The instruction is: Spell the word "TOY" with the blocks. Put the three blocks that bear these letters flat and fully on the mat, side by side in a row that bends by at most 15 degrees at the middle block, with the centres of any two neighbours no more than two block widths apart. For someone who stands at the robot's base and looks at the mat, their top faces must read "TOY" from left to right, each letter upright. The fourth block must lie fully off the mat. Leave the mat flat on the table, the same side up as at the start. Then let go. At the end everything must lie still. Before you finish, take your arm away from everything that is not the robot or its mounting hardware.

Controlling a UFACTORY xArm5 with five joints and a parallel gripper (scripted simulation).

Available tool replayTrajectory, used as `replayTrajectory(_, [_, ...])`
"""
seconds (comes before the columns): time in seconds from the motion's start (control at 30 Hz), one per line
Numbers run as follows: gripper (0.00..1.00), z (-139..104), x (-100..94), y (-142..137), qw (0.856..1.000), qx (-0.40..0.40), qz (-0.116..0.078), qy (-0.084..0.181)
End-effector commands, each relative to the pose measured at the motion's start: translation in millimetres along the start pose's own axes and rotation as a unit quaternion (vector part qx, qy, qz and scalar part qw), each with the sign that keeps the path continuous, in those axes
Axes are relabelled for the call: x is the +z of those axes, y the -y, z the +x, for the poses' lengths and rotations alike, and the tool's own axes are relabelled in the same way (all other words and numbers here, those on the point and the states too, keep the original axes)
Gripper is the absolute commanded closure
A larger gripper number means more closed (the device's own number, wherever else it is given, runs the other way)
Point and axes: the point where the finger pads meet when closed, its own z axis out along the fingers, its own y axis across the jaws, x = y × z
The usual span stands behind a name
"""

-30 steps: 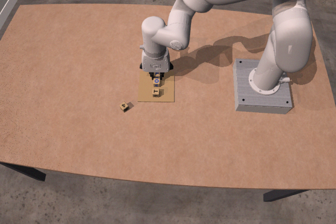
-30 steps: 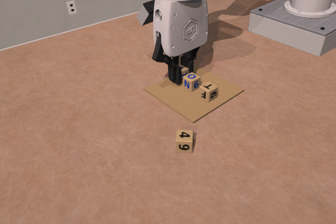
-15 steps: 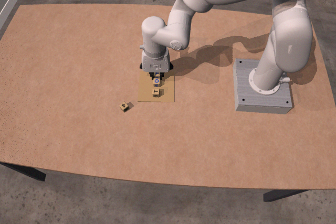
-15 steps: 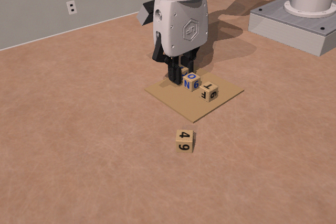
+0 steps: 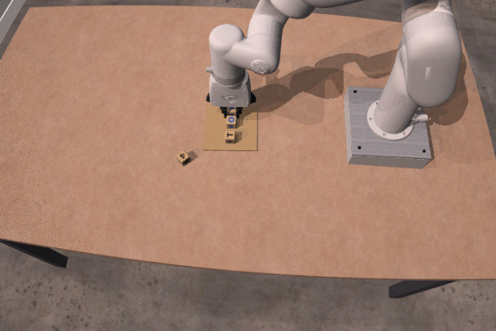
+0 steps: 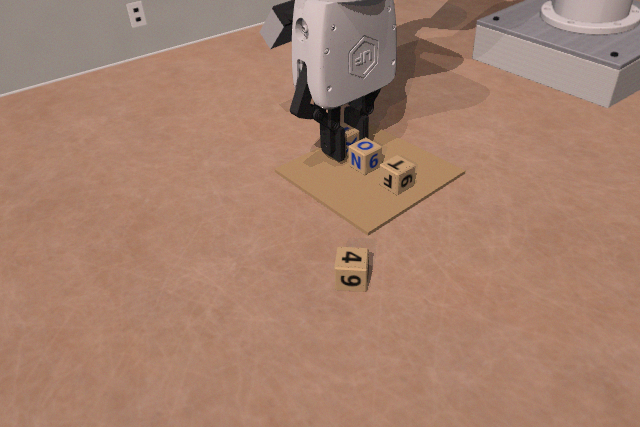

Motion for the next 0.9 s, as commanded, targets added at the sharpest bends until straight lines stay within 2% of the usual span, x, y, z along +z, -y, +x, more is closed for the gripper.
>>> replayTrajectory(0.0, [0.79, 0.1, -1.0, 1.3, 1.000, 0.000, 0.002, 0.000])
replayTrajectory(0.87, [0.79, -0.9, 2.8, 1.4, 1.000, 0.000, 0.002, 0.000])
